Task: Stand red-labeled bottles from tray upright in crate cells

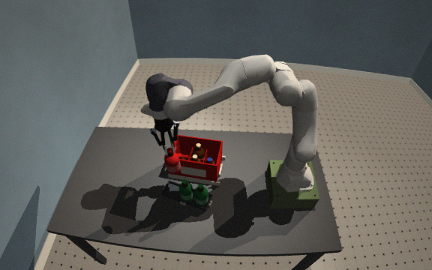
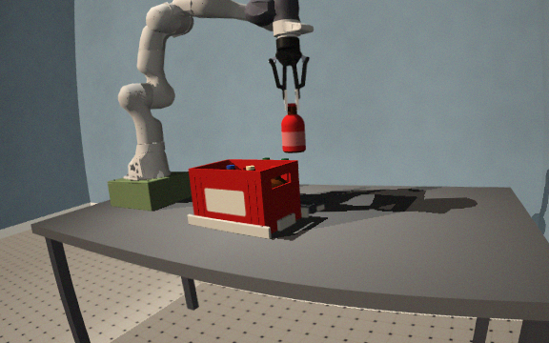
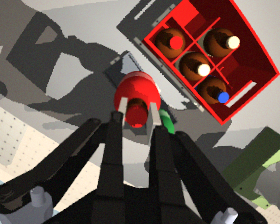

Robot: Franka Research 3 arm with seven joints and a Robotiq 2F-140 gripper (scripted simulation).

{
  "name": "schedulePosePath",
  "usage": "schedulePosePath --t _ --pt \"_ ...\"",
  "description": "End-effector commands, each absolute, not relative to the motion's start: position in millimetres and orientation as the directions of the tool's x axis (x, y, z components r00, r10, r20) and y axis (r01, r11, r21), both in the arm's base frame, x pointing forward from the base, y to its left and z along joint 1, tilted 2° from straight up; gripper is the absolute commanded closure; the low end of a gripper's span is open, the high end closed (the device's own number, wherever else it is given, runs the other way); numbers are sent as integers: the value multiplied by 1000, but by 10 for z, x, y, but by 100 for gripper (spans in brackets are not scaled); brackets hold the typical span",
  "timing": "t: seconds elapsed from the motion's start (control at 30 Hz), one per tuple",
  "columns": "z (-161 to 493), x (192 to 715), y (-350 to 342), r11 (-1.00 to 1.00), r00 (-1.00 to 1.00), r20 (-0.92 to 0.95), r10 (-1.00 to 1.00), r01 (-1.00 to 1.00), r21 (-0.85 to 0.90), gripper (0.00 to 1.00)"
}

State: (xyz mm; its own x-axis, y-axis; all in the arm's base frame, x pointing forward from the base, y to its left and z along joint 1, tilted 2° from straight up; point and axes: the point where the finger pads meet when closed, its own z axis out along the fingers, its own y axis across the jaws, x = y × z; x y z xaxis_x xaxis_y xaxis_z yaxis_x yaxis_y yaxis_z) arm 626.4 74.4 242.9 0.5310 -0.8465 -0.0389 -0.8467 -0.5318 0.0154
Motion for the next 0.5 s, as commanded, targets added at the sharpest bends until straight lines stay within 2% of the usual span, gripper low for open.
schedulePosePath --t 0.0,0.47 --pt "2494 6279 717 -539 539 -32 -842 -842 -2 100" --pt "2492 6163 584 -539 539 -32 -842 -842 -2 100"
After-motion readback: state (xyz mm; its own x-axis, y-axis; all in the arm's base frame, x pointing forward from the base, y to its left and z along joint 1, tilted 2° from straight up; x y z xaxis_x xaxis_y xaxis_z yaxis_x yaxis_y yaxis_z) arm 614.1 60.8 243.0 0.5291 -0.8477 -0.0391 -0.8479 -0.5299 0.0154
